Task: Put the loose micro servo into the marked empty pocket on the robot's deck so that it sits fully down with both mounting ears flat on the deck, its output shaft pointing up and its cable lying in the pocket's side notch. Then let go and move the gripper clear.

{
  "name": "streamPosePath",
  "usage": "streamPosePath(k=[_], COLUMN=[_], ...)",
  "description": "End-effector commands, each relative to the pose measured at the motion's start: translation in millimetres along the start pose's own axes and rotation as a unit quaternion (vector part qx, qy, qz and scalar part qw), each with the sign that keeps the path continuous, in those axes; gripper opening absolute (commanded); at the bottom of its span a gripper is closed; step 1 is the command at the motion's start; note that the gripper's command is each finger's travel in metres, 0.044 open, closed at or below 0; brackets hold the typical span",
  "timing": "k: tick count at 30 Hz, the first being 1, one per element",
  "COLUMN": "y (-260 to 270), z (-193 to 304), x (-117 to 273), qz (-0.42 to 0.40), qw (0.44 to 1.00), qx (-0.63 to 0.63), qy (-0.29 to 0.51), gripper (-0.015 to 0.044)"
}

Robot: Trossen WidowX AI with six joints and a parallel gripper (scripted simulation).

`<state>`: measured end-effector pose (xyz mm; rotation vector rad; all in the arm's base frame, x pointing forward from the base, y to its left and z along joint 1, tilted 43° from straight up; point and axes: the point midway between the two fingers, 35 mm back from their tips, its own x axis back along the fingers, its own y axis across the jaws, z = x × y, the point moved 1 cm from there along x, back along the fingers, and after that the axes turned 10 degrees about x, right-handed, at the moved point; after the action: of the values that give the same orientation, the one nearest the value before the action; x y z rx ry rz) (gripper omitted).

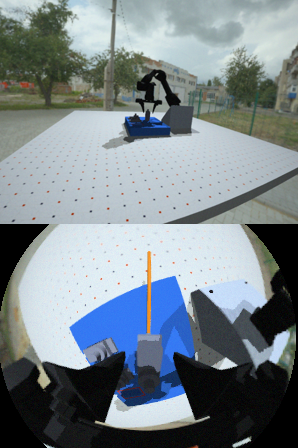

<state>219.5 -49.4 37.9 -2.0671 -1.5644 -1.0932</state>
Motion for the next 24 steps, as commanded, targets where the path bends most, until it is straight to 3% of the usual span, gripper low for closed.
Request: streamPosePath(k=[1, 4, 10, 13, 24], y=[0.3, 0.3, 0.3, 0.5, -1.5], z=[-0.5, -0.5, -0.5, -0.2, -4.1], x=[-0.8, -0.8, -0.8, 4.5, 29.3], qz=[-0.002, -0.002, -0.002, -0.002, -0.001], qw=[1.000, 1.000, 1.000, 1.000, 1.000], qx=[0.003, 0.003, 0.003, 0.003, 0.003], qy=[-0.002, -0.002, -0.002, -0.002, -0.002], gripper=[0.0204, 0.0125, 0.0085, 0.0006, 0.0000])
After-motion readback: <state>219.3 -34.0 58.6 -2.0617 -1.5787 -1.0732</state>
